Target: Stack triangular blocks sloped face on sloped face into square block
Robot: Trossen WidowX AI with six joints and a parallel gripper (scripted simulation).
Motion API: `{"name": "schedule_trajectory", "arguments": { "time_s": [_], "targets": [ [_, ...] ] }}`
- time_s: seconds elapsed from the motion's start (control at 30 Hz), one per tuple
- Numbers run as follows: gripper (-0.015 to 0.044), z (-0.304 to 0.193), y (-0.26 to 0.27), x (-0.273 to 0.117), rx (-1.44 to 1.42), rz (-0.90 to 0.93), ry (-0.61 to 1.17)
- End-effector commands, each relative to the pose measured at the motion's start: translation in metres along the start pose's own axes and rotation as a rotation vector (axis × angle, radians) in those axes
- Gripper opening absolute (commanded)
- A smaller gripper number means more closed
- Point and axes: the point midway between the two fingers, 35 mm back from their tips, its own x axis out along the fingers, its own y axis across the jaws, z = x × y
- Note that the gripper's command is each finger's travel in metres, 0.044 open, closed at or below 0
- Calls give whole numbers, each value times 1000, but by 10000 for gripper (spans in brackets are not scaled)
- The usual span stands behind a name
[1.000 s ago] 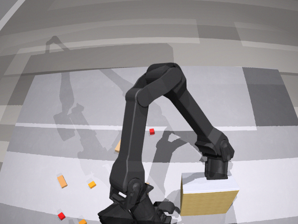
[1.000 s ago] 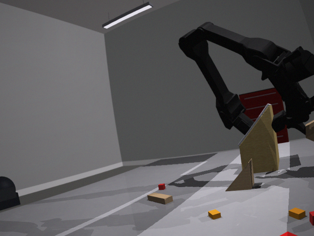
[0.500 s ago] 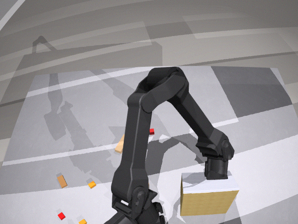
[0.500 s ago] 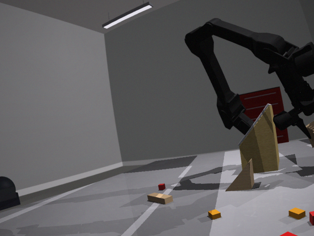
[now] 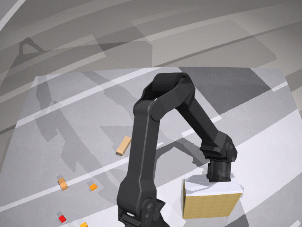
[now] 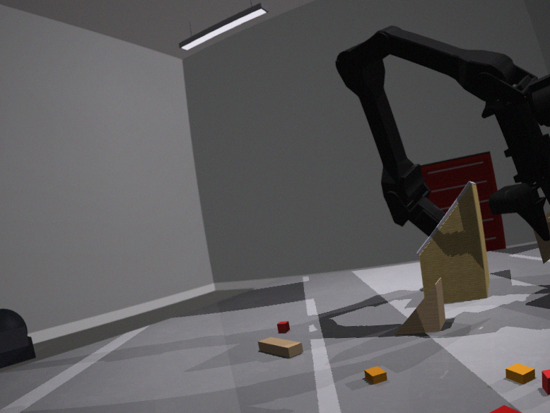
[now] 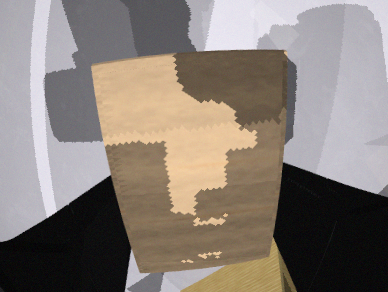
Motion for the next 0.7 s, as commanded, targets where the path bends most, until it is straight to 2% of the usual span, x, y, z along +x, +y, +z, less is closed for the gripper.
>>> {"name": "schedule_trajectory", "arguments": {
  "time_s": [0.0,0.67],
  "targets": [
    [0,3,2,-3,-141,-45,-4],
    [0,5,8,-10,-782,-230,79]
  ]
}}
